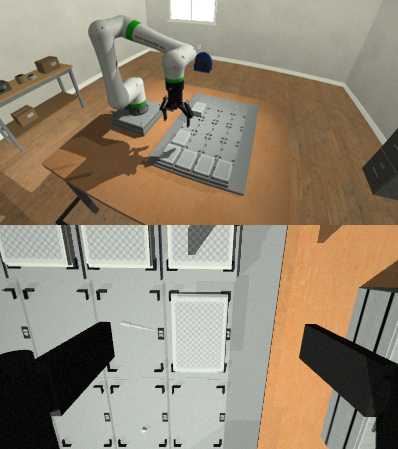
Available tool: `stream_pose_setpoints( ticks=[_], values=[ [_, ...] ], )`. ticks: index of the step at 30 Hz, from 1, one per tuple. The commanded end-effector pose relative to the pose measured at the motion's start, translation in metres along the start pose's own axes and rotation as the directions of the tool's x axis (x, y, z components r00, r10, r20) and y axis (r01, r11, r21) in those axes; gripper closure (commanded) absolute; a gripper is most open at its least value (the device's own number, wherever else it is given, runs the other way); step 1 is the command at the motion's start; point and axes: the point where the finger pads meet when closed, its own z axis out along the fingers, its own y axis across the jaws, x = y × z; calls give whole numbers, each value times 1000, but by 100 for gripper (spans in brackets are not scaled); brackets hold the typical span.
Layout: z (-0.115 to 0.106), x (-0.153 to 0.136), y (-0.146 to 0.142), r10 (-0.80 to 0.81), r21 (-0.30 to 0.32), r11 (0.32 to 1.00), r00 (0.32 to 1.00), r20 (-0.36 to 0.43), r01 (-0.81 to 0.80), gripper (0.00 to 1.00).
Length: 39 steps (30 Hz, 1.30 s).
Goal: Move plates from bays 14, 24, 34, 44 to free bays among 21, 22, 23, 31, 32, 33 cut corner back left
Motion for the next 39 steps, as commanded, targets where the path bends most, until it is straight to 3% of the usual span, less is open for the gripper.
stream_pose_setpoints(
  ticks=[1,39],
  values=[
    [-1,4,0,0,1,1000,1000,-1,0,0],
    [-13,140,0,0,1,1000,1000,-1,0,0]
  ],
)
